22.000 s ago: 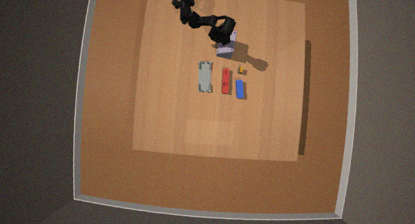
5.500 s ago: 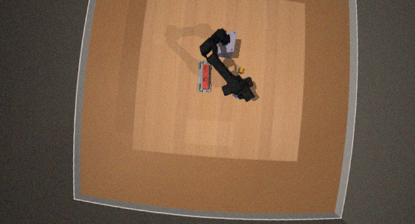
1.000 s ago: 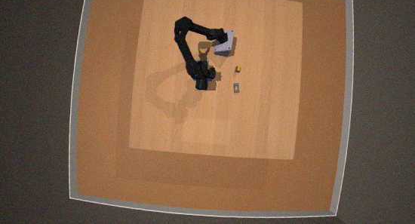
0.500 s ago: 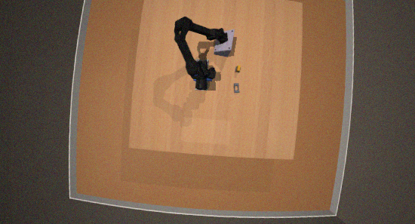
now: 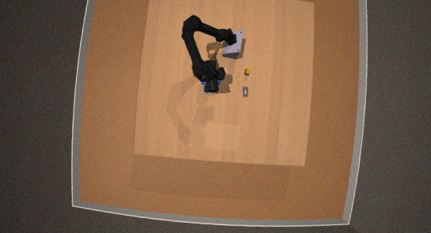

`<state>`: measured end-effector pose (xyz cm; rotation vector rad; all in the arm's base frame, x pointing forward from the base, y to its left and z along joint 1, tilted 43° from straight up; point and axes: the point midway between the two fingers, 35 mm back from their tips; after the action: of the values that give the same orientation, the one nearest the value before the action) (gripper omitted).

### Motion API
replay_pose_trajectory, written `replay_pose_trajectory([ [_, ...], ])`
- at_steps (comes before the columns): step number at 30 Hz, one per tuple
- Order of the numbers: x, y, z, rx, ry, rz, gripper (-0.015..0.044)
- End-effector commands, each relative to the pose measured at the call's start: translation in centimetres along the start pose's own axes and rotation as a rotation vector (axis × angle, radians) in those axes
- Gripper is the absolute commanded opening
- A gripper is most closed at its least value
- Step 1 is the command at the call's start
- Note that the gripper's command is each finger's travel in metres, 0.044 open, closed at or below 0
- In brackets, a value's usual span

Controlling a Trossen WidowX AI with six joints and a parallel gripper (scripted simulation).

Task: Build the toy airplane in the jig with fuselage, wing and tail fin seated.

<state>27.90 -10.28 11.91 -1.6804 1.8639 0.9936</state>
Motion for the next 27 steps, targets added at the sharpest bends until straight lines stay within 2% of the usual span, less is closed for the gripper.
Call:
replay_pose_trajectory([
  [1, -0.6, 0.08, 0.0, 0.004, -0.006, 0.01, 0.044],
  [4, -0.57, 0.08, 0.0, 0.145, -0.005, 0.01, 0.044],
  [20, -0.17, 0.0, -0.03, 1.685, 0.004, 0.012, 0.044],
  [27, -0.15, 0.0, -0.04, 1.748, 0.004, 0.012, 0.044],
])
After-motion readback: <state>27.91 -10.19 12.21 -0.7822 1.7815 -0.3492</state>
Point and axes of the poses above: the point midway between the two fingers, 35 mm back from their tips, its own x axis out along the fingers, its own y axis across the jaws, z = x × y, and after that the axes turned 11 degrees about -x, right-handed
